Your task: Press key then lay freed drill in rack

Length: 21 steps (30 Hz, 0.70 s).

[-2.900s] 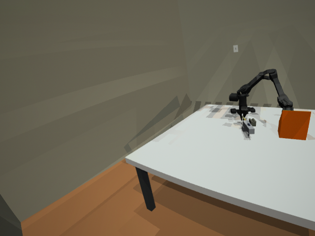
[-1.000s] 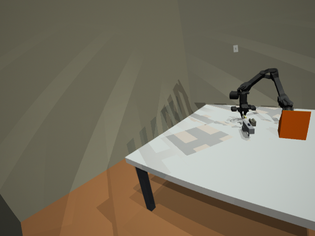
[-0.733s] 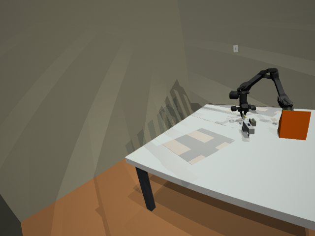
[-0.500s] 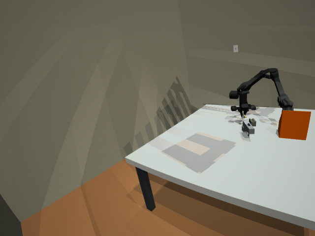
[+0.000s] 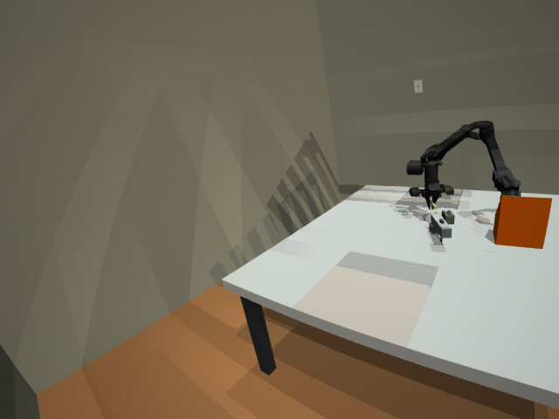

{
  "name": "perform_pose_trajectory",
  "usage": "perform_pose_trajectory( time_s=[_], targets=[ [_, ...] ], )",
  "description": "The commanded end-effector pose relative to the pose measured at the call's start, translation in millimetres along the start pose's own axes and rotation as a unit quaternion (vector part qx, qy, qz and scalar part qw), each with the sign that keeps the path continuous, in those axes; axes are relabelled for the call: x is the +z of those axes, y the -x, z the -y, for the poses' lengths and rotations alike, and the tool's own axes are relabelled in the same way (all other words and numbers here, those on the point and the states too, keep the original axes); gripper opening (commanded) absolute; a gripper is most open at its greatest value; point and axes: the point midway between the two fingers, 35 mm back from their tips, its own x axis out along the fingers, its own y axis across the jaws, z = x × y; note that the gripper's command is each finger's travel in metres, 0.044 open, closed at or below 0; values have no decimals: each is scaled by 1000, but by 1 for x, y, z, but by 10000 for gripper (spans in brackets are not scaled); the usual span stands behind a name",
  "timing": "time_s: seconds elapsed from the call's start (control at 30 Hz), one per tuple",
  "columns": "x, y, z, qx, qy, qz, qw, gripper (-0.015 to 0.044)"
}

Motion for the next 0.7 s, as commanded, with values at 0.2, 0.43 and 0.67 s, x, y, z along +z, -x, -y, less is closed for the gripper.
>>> perform_pose_trajectory(
  time_s=[0.2,0.43,0.67],
  targets=[
    [-2,3,2,-1,-3,-3,1000,0],
    [-3,3,-6,-1,-3,-3,1000,0],
    [-6,2,-16,-1,-3,-3,1000,0]
  ],
)
